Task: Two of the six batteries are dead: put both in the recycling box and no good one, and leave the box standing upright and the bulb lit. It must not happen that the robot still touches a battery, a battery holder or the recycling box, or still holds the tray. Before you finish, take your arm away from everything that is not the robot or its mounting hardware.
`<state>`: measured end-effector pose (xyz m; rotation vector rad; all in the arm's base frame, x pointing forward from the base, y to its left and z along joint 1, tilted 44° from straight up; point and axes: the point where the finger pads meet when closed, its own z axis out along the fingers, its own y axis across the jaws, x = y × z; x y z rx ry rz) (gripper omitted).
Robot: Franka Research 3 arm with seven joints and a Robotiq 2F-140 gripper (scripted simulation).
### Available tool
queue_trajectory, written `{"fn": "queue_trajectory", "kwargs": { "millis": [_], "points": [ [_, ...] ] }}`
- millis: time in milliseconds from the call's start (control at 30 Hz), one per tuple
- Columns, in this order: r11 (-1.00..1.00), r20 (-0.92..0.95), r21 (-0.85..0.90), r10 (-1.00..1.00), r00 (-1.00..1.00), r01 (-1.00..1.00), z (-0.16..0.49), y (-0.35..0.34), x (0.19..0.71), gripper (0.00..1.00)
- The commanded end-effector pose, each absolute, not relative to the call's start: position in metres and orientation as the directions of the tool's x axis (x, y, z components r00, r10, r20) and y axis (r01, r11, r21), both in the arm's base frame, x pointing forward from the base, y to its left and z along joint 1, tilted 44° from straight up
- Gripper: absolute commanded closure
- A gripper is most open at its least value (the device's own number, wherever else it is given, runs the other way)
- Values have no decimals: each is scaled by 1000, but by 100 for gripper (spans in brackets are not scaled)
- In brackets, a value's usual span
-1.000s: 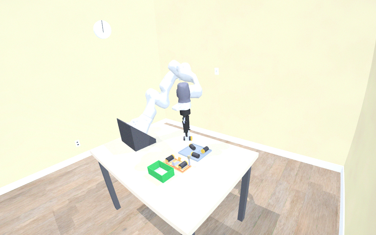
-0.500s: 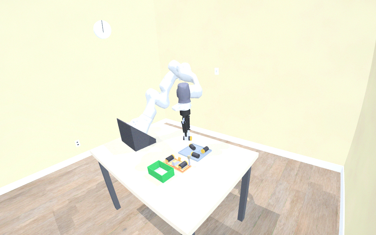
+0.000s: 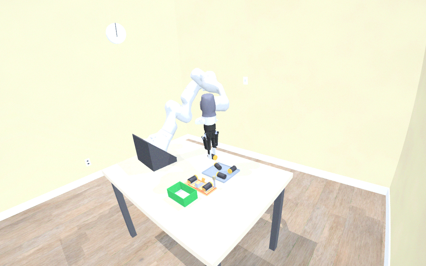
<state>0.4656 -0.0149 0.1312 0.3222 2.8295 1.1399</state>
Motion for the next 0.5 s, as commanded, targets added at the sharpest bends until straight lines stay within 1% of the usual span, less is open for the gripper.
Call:
{"fn": "queue_trajectory", "kwargs": {
  "millis": [0,133,233,300,467],
  "points": [
    [502,353,596,538,-766,627,131,-15,464,84],
    [337,501,477,654,-567,811,131,-15,464,84],
    [208,582,375,706,-404,904,131,-15,464,84],
    [208,582,375,706,-404,904,131,-15,464,84],
    [20,659,213,736,-158,977,131,-15,464,84]
  ]
}}
